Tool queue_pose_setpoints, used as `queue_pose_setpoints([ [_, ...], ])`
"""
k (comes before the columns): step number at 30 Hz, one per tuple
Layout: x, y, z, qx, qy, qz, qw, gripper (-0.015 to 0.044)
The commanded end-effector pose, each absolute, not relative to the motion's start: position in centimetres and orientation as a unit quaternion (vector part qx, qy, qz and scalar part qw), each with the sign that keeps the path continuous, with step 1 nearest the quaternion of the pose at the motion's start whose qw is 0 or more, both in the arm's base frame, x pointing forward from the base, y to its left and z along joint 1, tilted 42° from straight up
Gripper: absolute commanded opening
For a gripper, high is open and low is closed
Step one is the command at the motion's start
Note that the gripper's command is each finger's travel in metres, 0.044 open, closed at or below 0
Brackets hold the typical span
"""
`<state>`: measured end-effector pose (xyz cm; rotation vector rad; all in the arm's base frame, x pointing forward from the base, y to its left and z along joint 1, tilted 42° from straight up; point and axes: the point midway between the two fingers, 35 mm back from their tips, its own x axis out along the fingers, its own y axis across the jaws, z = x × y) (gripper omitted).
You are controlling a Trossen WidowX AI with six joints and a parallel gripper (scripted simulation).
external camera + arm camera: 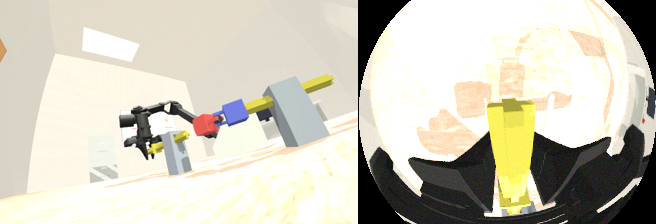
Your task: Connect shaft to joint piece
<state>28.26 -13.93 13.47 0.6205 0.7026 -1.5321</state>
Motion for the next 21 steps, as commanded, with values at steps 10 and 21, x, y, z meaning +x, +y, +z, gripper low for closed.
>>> queue_pose_setpoints([
  [10, 28.23, -13.98, 13.51, 0.267, 0.306, -0.667, 0.625, 0.0067],
  [21, 28.25, -13.91, 13.43, 0.272, 0.305, -0.662, 0.629, 0.0027],
])
